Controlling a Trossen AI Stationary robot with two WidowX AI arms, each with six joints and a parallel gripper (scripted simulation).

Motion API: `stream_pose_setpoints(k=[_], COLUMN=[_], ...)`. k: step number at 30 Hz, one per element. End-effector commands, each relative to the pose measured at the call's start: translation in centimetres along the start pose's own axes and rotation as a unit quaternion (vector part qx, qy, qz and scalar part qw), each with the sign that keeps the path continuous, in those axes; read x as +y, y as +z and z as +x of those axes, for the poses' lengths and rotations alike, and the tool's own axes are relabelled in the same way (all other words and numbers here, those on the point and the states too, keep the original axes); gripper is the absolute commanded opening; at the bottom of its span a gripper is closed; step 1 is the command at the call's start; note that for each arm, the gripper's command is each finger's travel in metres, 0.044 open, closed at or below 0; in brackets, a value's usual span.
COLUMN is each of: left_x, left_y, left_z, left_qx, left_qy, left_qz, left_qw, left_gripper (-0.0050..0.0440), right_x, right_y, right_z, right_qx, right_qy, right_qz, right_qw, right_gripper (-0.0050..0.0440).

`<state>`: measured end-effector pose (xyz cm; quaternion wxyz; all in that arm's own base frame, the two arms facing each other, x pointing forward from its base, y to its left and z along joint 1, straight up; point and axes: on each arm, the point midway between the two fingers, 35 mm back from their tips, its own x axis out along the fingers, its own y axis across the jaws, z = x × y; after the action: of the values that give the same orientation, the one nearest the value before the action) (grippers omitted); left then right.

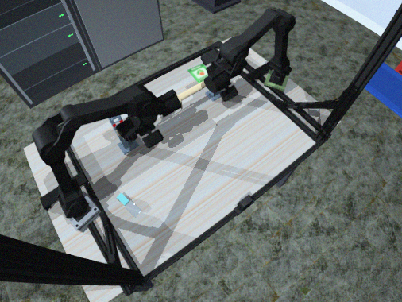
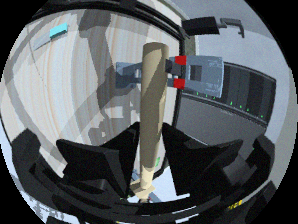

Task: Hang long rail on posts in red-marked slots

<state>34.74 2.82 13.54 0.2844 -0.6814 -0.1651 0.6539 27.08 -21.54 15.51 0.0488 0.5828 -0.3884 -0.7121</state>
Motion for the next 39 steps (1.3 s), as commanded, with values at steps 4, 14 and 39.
stream_pose_setpoints(k=[4,14,39], left_x=[-0.1,-0.4,-1.6], left_y=[0.0,0.0,-0.1], left_z=[0.3,0.6,1.8], left_qx=[-0.005,-0.008,-0.021], left_qy=[-0.009,-0.011,-0.02], left_qz=[0.009,0.005,-0.012], left_qw=[1.0,1.0,0.999], left_gripper=[0.0,0.0,0.0], right_x=[0.2,0.5,1.9], right_y=[-0.1,-0.1,-0.1], right_z=[-0.3,0.0,1.0], right_qx=[0.006,0.005,0.004], right_qy=[0.0,0.0,0.0], right_qz=[-0.002,-0.001,0.001], right_qw=[1.0,1.0,1.0], right_gripper=[0.0,0.0,0.0])
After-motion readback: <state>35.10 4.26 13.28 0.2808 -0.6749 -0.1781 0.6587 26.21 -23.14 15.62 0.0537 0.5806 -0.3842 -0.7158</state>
